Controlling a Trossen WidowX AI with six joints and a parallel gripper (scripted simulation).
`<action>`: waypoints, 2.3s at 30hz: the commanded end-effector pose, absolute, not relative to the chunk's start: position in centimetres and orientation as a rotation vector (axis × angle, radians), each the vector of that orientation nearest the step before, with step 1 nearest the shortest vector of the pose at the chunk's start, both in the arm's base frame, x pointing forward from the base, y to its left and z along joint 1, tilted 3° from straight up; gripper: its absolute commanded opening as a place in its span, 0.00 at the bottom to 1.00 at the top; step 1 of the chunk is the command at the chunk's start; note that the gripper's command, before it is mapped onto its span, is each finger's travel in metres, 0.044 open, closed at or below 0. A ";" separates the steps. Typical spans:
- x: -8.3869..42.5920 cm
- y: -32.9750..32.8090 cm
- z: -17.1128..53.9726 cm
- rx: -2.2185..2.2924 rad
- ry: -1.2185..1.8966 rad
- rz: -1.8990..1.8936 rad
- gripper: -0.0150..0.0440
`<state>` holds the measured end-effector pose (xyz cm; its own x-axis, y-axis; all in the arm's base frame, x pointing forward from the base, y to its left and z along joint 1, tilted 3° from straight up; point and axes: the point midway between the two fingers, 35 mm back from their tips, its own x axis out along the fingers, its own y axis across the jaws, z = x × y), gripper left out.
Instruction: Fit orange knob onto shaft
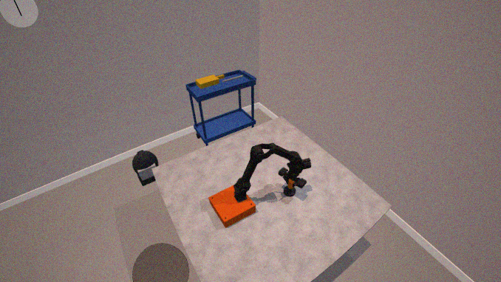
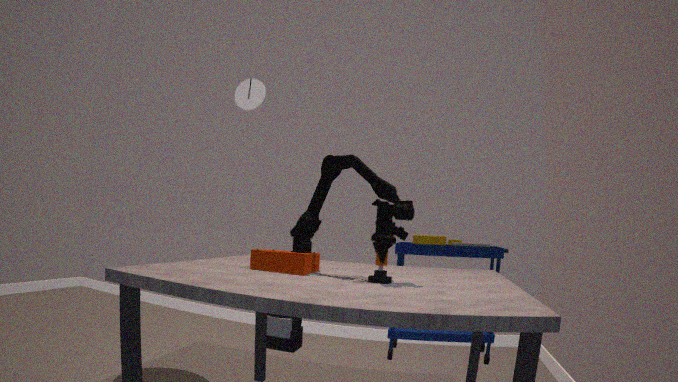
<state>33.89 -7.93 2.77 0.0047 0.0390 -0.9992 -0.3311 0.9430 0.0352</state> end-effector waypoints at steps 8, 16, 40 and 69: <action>33.9 -8.0 2.7 -0.111 1.556 0.166 0.25; 33.9 -7.9 2.5 -0.111 1.556 0.166 0.25; 33.9 -8.0 3.0 -0.104 1.556 0.159 0.25; 33.9 -7.9 2.5 0.054 1.564 0.003 0.25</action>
